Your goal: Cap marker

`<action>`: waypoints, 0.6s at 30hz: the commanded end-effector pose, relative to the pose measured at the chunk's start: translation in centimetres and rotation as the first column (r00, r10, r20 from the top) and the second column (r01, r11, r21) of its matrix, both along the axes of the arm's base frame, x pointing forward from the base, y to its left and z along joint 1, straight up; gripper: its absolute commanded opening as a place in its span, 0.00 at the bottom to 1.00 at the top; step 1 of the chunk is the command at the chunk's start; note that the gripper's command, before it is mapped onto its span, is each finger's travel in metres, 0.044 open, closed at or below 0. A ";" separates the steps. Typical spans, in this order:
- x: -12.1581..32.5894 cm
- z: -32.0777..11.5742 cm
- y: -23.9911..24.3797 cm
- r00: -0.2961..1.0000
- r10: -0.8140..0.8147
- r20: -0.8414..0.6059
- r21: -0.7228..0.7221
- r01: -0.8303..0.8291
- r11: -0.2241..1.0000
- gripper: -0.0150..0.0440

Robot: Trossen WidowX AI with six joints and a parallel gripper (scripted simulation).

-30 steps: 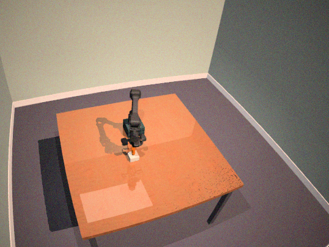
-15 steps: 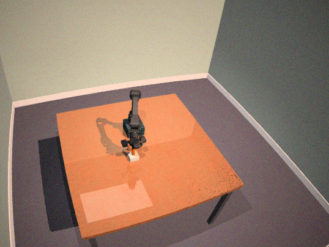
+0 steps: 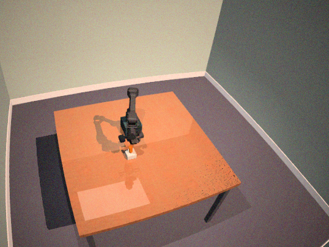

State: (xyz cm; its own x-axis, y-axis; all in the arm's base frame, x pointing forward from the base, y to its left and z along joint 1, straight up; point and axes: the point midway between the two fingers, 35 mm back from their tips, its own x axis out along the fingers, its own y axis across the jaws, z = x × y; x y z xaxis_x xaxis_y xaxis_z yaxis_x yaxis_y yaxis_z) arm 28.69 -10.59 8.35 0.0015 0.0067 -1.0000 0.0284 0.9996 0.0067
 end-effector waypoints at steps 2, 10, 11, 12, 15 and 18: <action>0.0 5.8 -0.1 0.999 0.000 0.037 -0.014 0.000 1.000 0.25; 0.0 5.8 -0.1 0.999 0.000 0.037 -0.014 0.000 1.000 0.39; 0.0 5.8 -0.1 0.999 0.000 0.037 -0.014 0.000 1.000 0.43; 0.0 5.8 -0.1 0.999 0.000 0.037 -0.014 0.000 1.000 0.48; 0.0 5.8 -0.1 0.999 0.000 0.037 -0.014 0.000 1.000 0.61; 0.0 5.8 -0.1 0.999 0.000 0.037 -0.014 0.000 1.000 0.74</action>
State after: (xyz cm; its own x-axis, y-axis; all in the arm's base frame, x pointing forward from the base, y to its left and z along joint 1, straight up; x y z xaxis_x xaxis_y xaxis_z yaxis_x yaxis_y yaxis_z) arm 28.66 -10.62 13.87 0.0335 -0.0049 -0.9994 0.0300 0.9995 -0.0039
